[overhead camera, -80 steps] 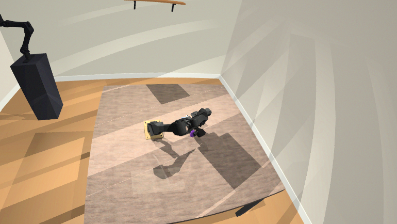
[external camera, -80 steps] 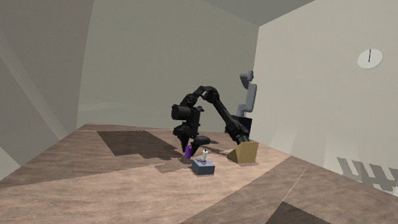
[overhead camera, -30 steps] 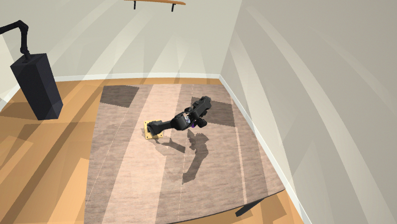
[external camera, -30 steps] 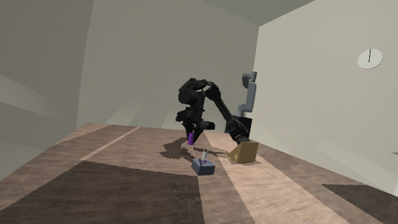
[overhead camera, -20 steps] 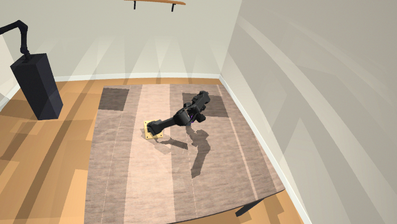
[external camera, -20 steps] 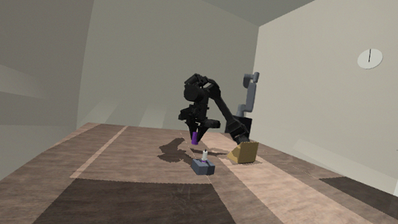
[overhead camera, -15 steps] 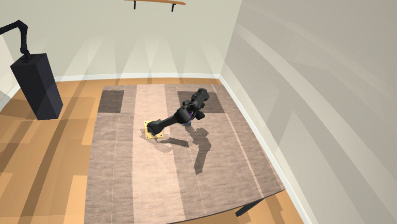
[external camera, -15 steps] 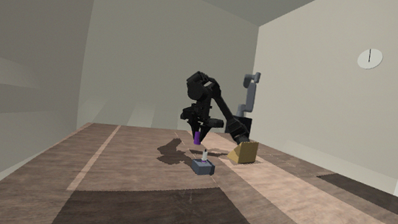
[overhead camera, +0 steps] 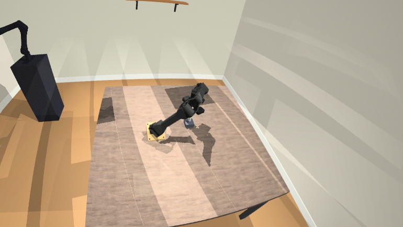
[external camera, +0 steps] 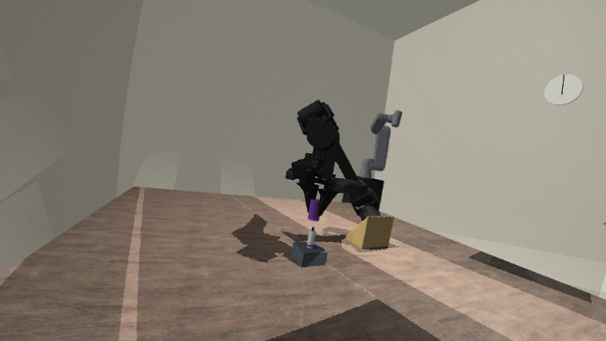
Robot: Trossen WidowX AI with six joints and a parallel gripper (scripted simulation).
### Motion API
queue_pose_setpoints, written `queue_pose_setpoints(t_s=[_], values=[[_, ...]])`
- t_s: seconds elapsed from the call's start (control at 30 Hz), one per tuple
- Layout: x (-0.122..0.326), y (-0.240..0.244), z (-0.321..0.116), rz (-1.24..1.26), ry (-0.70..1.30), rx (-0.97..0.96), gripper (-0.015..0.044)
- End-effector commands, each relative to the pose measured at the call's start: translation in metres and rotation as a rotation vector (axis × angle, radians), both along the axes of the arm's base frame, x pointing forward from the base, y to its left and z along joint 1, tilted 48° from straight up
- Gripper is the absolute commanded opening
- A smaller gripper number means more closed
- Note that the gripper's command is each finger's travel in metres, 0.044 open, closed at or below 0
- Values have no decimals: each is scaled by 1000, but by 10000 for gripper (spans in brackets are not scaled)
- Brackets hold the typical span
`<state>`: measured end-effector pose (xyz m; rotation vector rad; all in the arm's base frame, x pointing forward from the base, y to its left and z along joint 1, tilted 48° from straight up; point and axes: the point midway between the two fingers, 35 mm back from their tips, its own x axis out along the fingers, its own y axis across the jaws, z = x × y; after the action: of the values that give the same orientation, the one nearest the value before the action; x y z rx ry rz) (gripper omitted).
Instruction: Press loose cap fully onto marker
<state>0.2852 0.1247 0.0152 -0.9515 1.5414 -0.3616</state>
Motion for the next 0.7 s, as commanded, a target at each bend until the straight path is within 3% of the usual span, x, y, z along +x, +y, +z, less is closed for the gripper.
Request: queue_pose_setpoints(t_s=[0.0,0.67], values=[[-1,0,-5,-11,3,-2,0],[1,-18,-22,-11,3,-1,0]])
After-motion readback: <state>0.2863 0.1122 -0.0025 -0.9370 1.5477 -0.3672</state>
